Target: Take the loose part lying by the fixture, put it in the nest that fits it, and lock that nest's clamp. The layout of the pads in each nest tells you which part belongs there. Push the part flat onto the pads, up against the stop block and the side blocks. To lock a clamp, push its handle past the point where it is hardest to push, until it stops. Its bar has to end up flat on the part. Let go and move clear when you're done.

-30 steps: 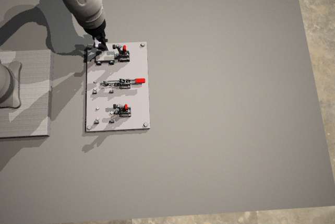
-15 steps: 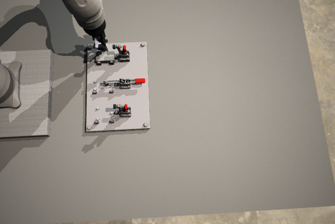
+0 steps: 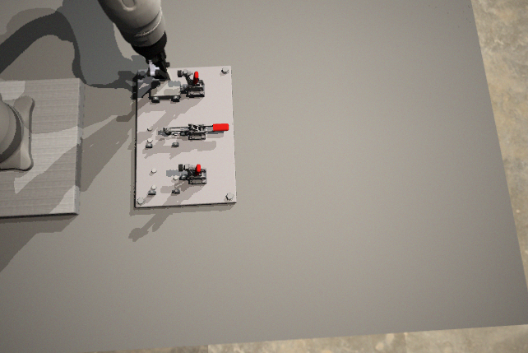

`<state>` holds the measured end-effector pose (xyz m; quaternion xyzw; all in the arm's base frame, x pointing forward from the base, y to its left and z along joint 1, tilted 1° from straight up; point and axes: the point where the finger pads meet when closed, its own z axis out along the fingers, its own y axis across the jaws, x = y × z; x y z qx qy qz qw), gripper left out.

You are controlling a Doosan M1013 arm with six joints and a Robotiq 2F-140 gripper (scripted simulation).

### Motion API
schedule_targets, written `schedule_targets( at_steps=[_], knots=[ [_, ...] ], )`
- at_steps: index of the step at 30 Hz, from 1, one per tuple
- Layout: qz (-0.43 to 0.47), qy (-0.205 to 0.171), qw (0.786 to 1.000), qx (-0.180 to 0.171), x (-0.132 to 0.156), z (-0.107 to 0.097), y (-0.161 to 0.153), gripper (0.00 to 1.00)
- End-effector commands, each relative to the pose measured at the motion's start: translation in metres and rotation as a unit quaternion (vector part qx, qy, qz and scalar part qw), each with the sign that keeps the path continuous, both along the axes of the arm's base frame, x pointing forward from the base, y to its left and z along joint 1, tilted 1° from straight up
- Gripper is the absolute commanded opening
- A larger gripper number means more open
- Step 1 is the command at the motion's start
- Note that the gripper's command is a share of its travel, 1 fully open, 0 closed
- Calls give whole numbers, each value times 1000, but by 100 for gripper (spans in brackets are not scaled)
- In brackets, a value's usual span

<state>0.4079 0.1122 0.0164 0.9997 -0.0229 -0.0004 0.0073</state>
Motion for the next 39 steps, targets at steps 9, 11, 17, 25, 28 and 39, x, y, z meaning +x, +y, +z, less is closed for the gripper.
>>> schedule_targets(
  at_steps=[9, 11, 17, 25, 28, 39],
  knots=[
    [0, 0, 1000, 0, 1, 0, 15, 10],
    [0, 0, 1000, 0, 1, 0, 18, 10],
    [0, 0, 1000, 0, 1, 1, 20, 10],
    [0, 0, 1000, 0, 1, 23, 20, 10],
    [0, 0, 1000, 0, 1, 31, 20, 10],
    [0, 0, 1000, 0, 1, 40, 20, 10]
  ],
)
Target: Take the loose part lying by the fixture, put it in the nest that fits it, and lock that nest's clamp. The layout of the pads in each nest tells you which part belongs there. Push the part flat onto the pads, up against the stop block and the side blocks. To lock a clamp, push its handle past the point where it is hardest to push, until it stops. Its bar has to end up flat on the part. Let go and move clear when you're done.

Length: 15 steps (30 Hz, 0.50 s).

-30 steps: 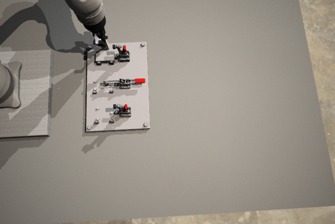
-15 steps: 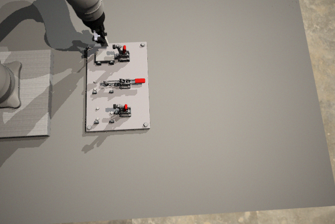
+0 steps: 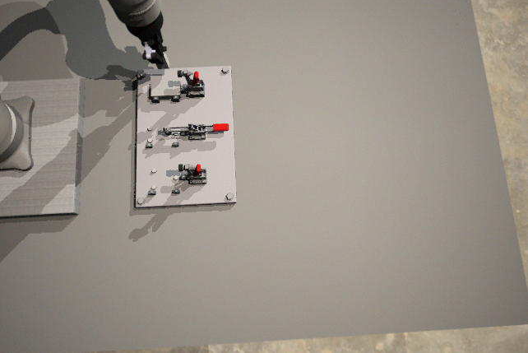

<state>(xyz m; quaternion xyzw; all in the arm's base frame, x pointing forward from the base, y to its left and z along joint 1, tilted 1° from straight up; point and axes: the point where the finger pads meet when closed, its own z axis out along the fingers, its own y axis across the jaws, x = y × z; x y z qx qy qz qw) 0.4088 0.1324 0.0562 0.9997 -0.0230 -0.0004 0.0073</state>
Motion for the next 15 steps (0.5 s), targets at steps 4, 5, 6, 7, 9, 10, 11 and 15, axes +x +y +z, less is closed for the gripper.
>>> schedule_targets(
  at_steps=[4, 5, 6, 7, 9, 10, 11, 15],
  knots=[
    [0, 0, 1000, 0, 0, 0, 0, 10],
    [0, 0, 1000, 0, 0, 0, 0, 10],
    [0, 0, 1000, 0, 0, 0, 0, 10],
    [0, 0, 1000, 0, 0, 0, 0, 10],
    [0, 0, 1000, 0, 0, 0, 0, 10],
    [0, 0, 1000, 0, 0, 0, 0, 35],
    [0, 0, 1000, 0, 0, 1, 0, 35],
    [0, 0, 1000, 0, 0, 11, 0, 35]
  ],
)
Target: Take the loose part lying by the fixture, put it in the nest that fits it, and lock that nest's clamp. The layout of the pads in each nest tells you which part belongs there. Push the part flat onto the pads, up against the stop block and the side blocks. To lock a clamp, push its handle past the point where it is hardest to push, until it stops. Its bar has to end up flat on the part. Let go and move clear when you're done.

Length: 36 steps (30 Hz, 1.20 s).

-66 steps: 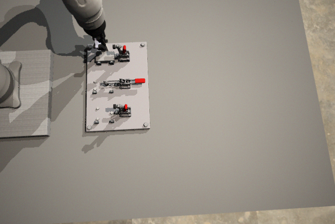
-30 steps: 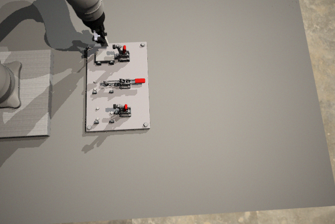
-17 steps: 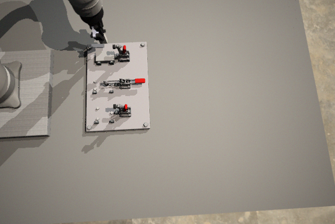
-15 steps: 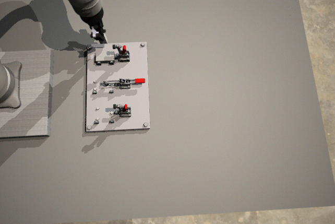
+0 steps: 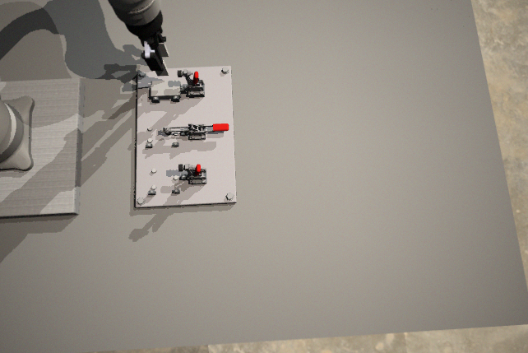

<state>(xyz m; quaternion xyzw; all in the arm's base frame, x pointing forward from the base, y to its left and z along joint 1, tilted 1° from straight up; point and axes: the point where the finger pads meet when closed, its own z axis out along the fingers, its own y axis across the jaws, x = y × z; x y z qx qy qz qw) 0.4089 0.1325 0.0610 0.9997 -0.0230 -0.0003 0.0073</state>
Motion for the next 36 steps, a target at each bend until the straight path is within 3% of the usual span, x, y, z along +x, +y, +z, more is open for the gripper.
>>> schedule_targets(
  at_steps=[1, 4, 6, 12, 16, 28, 36],
  knots=[
    [0, 0, 1000, 0, 0, 11, 0, 35],
    [0, 0, 1000, 0, 0, 33, 1, 35],
    [0, 0, 1000, 0, 0, 33, 1, 35],
    [0, 0, 1000, 0, 0, 87, 1, 35],
    [0, 0, 1000, 0, 0, 110, 2, 35],
    [0, 0, 1000, 0, 3, 114, 0, 35],
    [0, 0, 1000, 0, 21, 115, -12, 35]
  ],
)
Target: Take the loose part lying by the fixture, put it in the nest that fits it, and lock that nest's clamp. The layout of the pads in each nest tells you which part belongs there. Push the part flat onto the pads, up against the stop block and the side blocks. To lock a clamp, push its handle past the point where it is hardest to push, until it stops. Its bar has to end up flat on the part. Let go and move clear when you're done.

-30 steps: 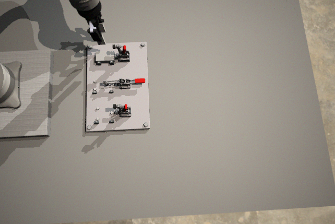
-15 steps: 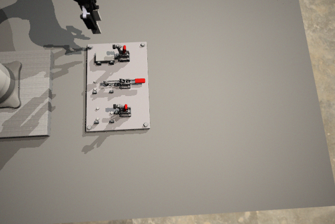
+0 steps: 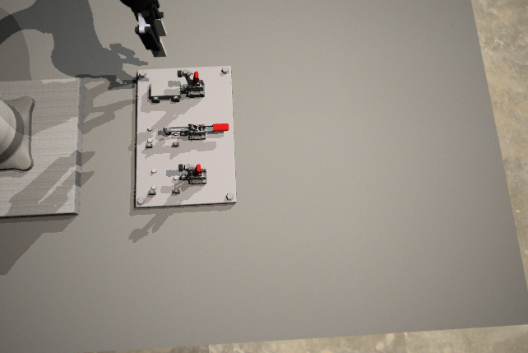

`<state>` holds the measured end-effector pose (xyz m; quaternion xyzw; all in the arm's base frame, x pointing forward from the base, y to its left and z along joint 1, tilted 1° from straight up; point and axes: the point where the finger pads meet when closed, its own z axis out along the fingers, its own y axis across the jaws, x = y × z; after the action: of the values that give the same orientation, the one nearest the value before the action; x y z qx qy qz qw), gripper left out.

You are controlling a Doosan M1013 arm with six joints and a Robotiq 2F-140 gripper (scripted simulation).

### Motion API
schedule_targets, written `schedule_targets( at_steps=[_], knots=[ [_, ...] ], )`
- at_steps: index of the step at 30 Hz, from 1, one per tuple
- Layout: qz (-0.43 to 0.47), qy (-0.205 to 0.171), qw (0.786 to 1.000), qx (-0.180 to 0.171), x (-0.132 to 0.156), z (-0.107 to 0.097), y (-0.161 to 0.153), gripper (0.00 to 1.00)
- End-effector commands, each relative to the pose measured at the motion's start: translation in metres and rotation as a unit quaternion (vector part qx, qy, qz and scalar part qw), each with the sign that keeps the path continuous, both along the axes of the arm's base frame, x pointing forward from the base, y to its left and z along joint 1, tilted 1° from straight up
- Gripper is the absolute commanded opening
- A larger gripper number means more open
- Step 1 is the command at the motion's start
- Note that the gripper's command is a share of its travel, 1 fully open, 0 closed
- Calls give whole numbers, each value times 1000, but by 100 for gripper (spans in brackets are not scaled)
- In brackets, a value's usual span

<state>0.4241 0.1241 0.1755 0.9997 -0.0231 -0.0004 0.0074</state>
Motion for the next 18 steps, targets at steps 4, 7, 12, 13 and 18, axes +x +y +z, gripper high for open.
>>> schedule_targets(
  at_steps=[4, 7, 12, 13, 18],
  knots=[
    [0, 0, 1000, 0, 13, 0, -9, 35],
    [0, 0, 1000, 0, 25, 0, -16, 35],
    [0, 0, 1000, 0, 44, 0, -29, 35],
    [0, 0, 1000, 0, 48, 0, -31, 35],
    [0, 0, 1000, 0, 59, 1, -39, 35]
  ],
)
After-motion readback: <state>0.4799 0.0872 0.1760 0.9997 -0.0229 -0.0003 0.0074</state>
